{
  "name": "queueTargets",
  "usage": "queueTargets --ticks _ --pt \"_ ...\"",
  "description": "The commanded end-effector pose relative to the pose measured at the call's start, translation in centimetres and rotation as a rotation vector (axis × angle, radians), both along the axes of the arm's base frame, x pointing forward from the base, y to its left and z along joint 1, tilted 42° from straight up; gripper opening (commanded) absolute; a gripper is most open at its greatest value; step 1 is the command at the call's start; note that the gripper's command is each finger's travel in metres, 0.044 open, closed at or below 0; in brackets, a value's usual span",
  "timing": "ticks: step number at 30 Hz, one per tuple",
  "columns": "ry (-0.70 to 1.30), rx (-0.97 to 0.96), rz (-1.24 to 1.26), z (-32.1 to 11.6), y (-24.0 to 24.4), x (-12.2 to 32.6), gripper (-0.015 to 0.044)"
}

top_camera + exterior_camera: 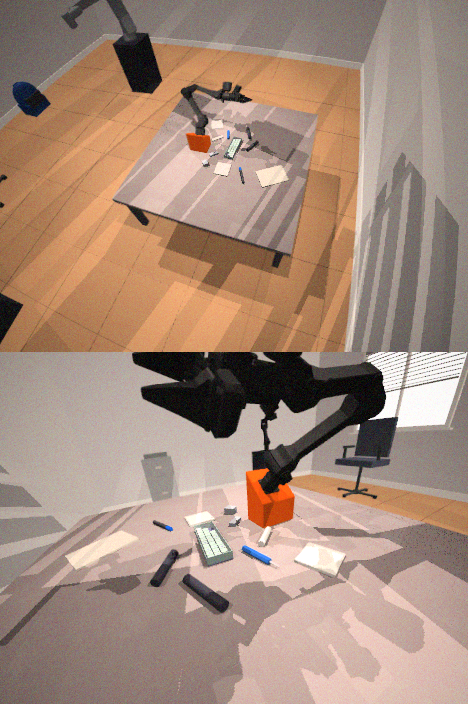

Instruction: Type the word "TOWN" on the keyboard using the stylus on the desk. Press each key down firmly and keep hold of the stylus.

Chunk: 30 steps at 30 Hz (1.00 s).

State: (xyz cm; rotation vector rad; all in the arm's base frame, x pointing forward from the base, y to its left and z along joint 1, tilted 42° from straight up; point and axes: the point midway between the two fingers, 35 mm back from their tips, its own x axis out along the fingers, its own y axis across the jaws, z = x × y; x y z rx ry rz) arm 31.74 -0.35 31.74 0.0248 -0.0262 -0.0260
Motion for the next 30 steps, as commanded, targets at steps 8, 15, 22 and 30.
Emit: queueTargets --ticks 8,15,22,30 --pt "0.413 0.073 0.211 -10.0 3.6 2.9 0.0230" --pt "0.888 0.253 0.411 -20.2 7.4 1.3 0.0046" --pt "1.409 0.570 0.546 -27.7 11.1 -4.2 0.0000" --pt "1.512 0.649 0.558 -28.6 11.8 -5.5 0.0000"
